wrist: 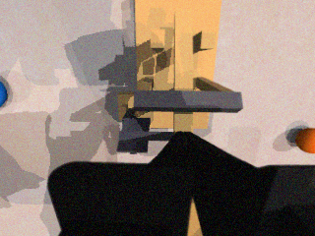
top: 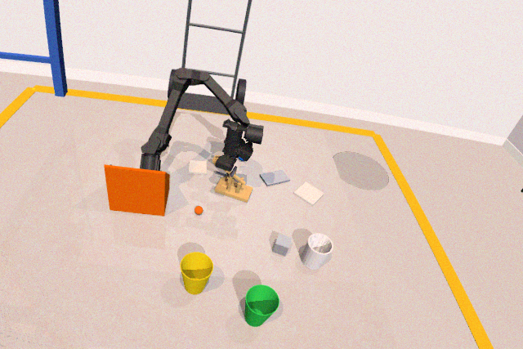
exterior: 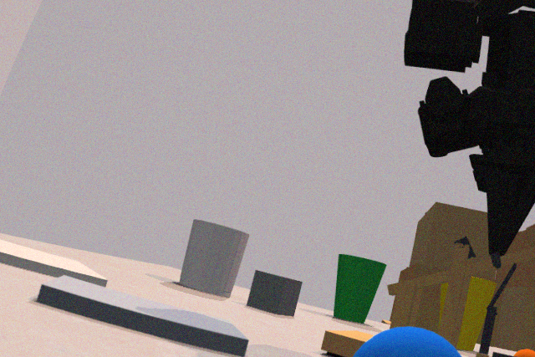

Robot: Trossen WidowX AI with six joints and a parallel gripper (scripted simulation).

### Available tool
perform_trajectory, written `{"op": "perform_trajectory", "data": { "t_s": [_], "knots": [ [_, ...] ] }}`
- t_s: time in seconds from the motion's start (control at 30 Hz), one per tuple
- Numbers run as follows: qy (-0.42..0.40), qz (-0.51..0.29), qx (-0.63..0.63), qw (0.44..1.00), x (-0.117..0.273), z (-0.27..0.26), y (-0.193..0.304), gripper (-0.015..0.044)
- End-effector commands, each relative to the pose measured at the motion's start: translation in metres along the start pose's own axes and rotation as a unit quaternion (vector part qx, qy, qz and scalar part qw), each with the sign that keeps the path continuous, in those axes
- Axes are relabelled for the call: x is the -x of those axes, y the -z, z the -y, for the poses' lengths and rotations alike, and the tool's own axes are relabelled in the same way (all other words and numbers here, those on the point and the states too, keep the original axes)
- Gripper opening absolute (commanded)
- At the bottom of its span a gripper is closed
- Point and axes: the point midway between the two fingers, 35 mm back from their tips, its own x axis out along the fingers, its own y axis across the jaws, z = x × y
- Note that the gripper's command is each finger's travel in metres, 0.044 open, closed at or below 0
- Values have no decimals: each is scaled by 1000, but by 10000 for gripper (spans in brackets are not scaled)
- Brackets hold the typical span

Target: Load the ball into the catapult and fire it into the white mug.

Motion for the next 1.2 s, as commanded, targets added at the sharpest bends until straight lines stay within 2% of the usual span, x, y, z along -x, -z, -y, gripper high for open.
{"op": "perform_trajectory", "data": {
  "t_s": [0.0,1.17],
  "knots": [
    [-2,-3,-2,1000,-6,-1,5,0],
    [-3,-3,-2,1000,-53,-1,17,0]
  ]
}}
